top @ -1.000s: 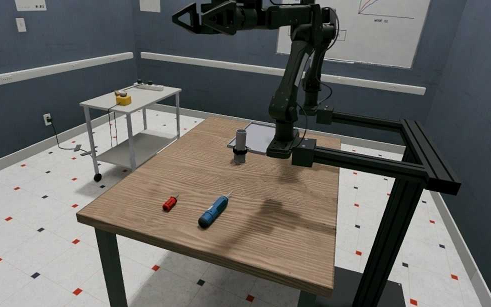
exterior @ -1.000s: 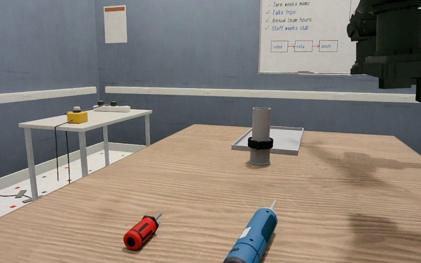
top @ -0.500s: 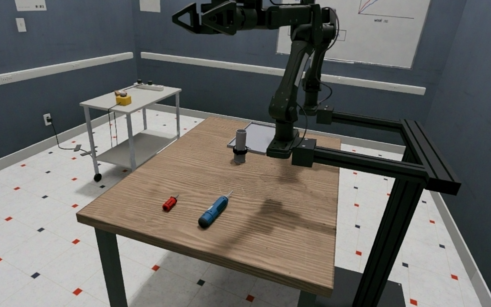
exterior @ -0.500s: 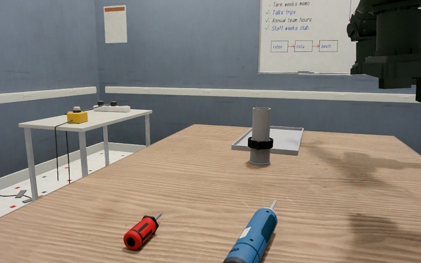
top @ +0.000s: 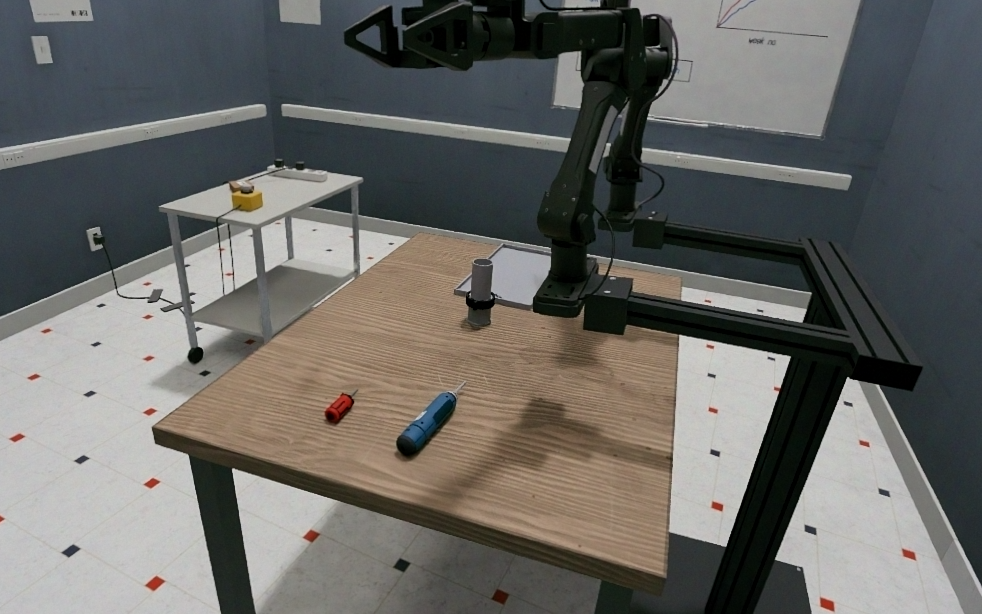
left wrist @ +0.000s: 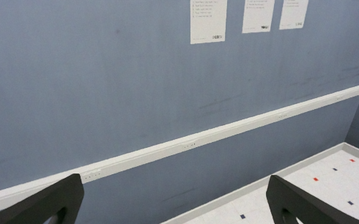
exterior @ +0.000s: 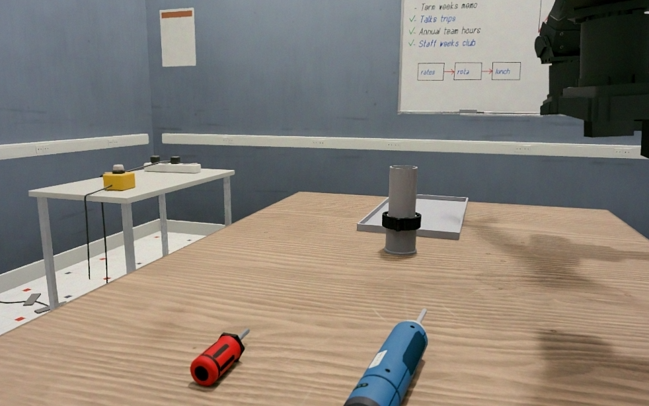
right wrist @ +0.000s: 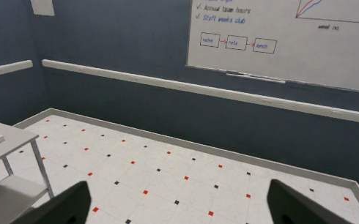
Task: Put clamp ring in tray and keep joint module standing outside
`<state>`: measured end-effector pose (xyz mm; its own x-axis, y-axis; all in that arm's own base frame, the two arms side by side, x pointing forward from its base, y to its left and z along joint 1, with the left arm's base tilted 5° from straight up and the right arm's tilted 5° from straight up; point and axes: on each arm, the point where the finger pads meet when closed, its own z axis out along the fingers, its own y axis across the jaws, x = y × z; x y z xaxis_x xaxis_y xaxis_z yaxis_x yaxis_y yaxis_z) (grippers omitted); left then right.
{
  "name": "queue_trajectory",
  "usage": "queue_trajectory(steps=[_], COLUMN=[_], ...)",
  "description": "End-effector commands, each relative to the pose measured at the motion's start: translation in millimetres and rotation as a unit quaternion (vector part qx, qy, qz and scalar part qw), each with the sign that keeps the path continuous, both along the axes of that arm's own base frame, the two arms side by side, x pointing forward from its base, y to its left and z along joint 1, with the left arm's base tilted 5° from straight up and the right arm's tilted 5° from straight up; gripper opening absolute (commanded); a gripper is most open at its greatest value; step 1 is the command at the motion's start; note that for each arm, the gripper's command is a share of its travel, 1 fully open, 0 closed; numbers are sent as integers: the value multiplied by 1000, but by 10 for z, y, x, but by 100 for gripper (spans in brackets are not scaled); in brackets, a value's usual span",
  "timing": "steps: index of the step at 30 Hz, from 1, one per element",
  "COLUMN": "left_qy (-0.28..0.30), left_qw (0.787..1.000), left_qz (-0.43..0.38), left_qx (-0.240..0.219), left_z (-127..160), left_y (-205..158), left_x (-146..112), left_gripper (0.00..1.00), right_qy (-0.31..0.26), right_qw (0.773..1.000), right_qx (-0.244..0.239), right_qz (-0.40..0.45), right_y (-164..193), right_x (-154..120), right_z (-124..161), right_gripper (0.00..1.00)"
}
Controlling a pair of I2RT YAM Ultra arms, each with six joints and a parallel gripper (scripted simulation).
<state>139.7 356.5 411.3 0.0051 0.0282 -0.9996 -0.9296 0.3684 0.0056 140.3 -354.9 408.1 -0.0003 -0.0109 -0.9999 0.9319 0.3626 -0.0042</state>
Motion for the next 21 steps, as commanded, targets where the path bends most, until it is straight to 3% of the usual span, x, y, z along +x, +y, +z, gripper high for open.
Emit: queue_trajectory(steps=[1,15,16,21], left_qy=[-5,-5,-5,-5], left_qw=[1000,1000,1000,1000], left_qz=[7,7,7,7], left_qx=[-4,-4,-4,-4], left_z=[89,89,89,89], left_y=[-18,-18,-18,-18], left_x=[-46,-46,-46,-46], left_gripper=[100,100,100,100], right_qy=[-3,-3,-3,-3], right_qw=[1000,1000,1000,1000], right_qx=[-8,-8,-8,-8], right_qz=[-2,-2,-2,-2], right_y=[12,12,12,12], right_x=[-17,-17,-17,-17], right_z=[66,66,66,66], right_gripper=[90,90,80,80])
